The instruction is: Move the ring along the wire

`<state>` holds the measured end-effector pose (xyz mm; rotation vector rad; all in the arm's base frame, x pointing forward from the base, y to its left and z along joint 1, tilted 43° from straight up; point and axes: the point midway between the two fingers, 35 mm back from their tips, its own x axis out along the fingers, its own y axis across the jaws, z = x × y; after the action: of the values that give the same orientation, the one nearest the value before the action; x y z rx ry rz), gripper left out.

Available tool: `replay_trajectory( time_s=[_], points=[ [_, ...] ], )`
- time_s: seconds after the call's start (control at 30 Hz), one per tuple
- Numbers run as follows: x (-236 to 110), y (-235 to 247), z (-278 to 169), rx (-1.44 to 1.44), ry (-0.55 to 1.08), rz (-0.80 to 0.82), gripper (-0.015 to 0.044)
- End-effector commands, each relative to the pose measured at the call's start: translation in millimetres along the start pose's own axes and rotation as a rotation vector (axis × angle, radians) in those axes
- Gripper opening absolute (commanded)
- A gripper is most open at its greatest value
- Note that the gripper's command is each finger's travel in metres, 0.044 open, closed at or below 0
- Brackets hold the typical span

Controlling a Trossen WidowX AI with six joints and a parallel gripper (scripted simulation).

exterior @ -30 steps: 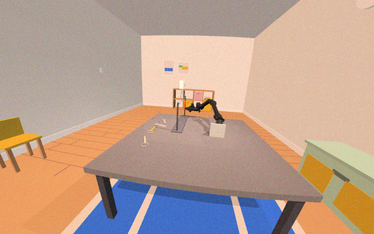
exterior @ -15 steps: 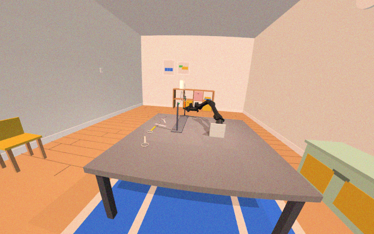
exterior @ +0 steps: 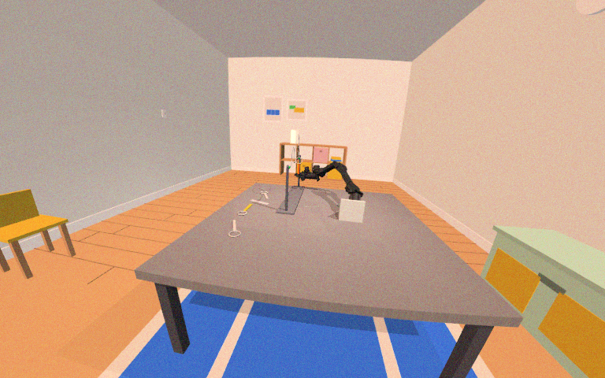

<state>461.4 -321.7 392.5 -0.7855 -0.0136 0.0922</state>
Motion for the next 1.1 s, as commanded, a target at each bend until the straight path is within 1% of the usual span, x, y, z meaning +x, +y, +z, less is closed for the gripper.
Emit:
replay_trajectory(
  time_s=[0.0, 0.43, 0.83, 1.07],
  points=[
    [0.5, -0.3, -0.9, 0.006, 0.005, -0.002, 0.0160],
    [0.5, -0.3, -0.9, 0.006, 0.005, -0.002, 0.0160],
    [0.4, -0.1, 0.3, -0.001, -0.001, 0.000, -0.0150],
    [0.4, -0.1, 0.3, -0.001, -0.001, 0.000, -0.0150]
  ],
)
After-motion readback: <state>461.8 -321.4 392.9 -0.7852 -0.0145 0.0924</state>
